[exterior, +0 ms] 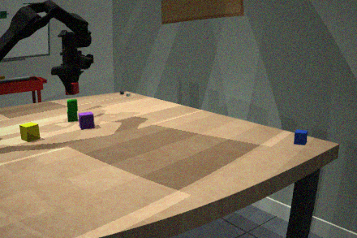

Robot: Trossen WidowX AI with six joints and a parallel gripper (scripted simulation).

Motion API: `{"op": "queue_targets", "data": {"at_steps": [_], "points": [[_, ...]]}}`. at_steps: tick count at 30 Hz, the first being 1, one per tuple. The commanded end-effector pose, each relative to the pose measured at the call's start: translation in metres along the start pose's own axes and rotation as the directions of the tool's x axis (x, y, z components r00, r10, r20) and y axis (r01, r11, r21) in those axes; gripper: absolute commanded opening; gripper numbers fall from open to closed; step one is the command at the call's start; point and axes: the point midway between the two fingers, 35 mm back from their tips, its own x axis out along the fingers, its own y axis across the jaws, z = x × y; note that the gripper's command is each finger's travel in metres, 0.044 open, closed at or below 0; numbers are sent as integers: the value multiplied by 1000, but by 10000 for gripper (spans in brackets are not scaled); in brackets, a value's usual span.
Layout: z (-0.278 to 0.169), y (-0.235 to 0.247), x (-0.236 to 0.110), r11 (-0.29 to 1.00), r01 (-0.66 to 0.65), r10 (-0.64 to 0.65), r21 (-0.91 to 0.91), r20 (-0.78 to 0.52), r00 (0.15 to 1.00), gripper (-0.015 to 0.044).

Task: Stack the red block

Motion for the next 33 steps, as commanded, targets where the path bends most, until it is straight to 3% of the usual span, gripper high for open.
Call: {"op": "queue_targets", "data": {"at_steps": [1,33], "points": [[-1,-3,19,1000,16,-16,-4,-3,1000,0],[-1,-3,24,1000,17,-17,-4,-3,1000,0]]}}
